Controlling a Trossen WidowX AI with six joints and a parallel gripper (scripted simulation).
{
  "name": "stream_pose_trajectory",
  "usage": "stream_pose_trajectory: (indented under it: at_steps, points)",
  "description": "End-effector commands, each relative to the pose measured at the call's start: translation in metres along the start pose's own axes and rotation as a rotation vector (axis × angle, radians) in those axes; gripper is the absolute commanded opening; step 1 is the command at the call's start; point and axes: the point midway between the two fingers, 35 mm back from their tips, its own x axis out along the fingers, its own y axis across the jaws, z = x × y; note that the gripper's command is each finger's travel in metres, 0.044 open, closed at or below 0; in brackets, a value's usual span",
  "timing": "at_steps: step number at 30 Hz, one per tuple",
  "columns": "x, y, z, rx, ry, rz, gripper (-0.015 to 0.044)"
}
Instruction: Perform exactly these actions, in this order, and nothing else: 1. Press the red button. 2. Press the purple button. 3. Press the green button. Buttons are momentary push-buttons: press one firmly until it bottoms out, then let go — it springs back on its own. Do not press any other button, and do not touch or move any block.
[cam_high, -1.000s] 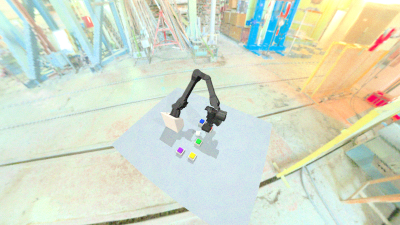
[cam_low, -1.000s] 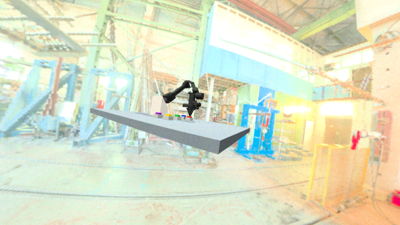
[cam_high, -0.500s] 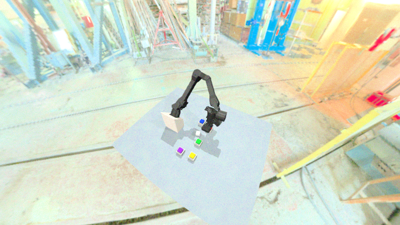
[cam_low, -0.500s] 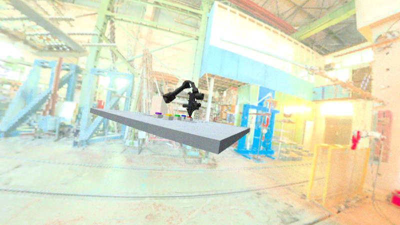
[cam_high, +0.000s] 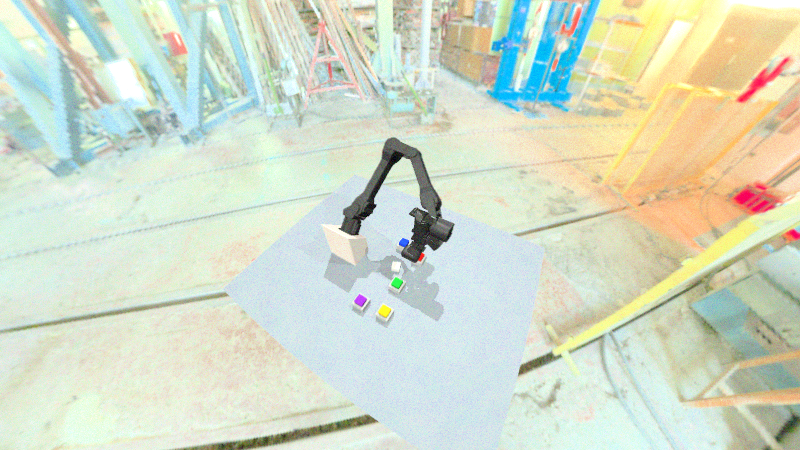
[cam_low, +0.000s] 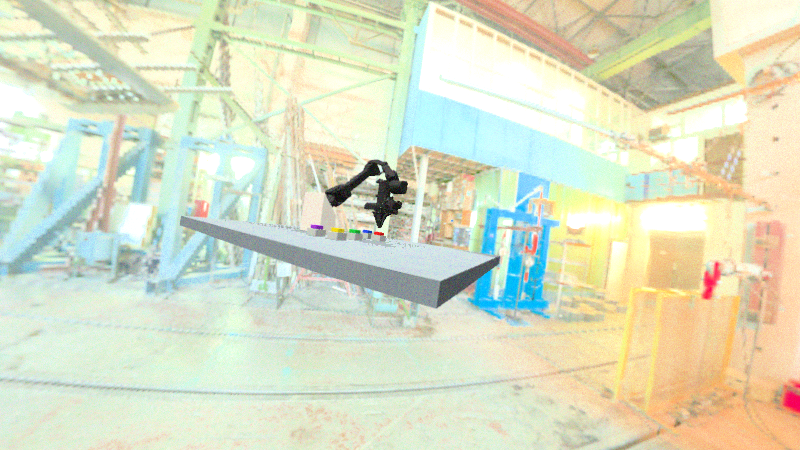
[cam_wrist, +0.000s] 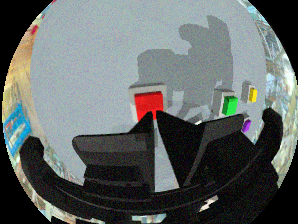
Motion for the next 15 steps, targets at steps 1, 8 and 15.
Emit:
stream_pose_trajectory:
  at_steps: [1, 8, 15]
  points:
    - [-0.008, 0.003, 0.000, -0.013, -0.003, 0.000, 0.0020]
    - [-0.069, 0.002, 0.000, -0.012, -0.003, -0.003, 0.0020]
    - [-0.069, 0.002, 0.000, -0.012, -0.003, -0.003, 0.0020]
